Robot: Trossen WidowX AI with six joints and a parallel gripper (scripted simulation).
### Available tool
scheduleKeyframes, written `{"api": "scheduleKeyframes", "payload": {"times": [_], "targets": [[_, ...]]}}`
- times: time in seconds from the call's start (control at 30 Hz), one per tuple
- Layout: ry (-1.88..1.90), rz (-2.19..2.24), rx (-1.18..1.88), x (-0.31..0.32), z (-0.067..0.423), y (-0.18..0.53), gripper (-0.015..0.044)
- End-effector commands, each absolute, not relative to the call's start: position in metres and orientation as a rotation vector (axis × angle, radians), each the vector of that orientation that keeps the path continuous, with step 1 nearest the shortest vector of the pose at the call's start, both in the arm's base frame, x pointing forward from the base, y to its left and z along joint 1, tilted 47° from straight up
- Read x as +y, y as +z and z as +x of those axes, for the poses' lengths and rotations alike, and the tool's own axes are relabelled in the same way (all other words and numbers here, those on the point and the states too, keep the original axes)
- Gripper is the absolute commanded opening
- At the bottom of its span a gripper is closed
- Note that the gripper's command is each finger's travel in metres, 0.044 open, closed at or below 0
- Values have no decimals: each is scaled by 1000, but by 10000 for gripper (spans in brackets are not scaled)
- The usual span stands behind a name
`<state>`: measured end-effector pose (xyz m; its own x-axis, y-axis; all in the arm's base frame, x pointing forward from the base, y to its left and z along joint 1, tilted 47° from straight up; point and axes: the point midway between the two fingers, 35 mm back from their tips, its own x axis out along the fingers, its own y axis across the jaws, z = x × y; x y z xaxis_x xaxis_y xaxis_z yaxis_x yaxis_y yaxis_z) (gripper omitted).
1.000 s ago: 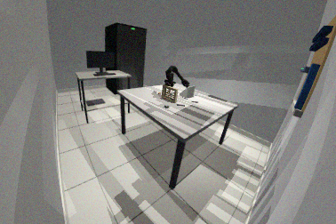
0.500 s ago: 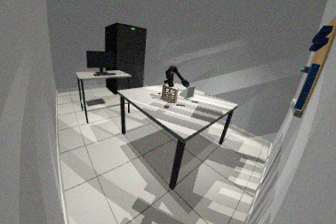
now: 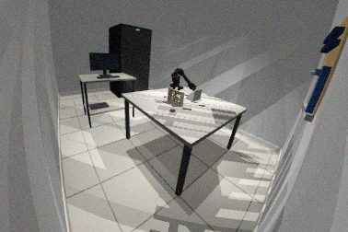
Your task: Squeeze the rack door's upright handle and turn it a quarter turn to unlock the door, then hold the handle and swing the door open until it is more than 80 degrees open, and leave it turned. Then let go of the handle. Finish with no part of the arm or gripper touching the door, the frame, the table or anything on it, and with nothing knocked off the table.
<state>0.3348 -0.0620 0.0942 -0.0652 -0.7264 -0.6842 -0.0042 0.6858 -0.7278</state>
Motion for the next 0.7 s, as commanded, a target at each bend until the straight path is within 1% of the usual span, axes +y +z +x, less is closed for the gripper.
{"api": "scheduleKeyframes", "payload": {"times": [0.0, 0.33, 0.67], "targets": [[-469, -814, 1633, -62, 335, 94, 286], [-57, -1176, 1775, -62, 335, 94, 286], [404, -1520, 1844, -62, 335, 94, 286]]}}
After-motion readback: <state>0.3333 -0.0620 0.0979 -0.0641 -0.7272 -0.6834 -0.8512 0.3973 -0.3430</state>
